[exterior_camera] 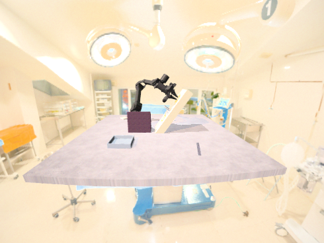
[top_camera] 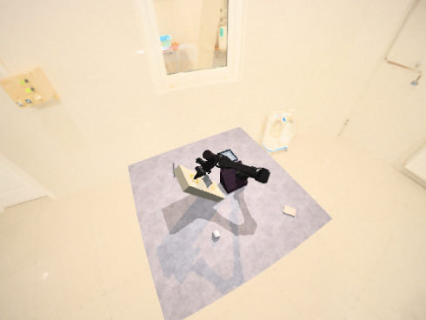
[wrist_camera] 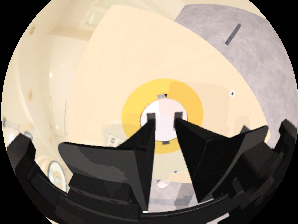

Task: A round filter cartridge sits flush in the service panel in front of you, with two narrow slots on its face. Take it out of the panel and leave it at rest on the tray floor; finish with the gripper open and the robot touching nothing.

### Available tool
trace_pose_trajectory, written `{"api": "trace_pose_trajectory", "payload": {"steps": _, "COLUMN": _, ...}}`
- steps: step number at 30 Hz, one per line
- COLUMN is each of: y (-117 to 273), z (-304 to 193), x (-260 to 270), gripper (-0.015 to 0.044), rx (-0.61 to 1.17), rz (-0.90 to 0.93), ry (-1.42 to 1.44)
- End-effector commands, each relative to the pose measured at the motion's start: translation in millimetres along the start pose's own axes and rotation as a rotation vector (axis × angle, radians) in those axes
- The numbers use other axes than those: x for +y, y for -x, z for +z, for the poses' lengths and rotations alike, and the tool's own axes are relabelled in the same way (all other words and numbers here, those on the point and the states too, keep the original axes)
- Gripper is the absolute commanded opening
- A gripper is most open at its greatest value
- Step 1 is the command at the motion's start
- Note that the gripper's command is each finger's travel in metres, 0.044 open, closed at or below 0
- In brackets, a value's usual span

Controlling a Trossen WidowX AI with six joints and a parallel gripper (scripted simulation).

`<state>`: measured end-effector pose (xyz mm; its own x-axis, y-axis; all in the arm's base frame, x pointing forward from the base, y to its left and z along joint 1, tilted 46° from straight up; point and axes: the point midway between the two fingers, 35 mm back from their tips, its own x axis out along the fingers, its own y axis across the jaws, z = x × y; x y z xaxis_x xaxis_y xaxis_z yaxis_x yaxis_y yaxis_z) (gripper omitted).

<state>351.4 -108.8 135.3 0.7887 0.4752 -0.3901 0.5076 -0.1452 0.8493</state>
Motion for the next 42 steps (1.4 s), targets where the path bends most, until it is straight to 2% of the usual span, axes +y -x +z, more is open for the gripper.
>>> {"api": "trace_pose_trajectory", "payload": {"steps": 1, "y": 0, "z": 0, "x": -1, "gripper": 0.0095, "rx": -0.002, "rz": -0.002, "ry": -0.007}}
{"api": "trace_pose_trajectory", "payload": {"steps": 42, "y": -17, "z": 0, "x": -1, "gripper": 0.0095, "rx": -0.002, "rz": -0.001, "ry": -0.007}}
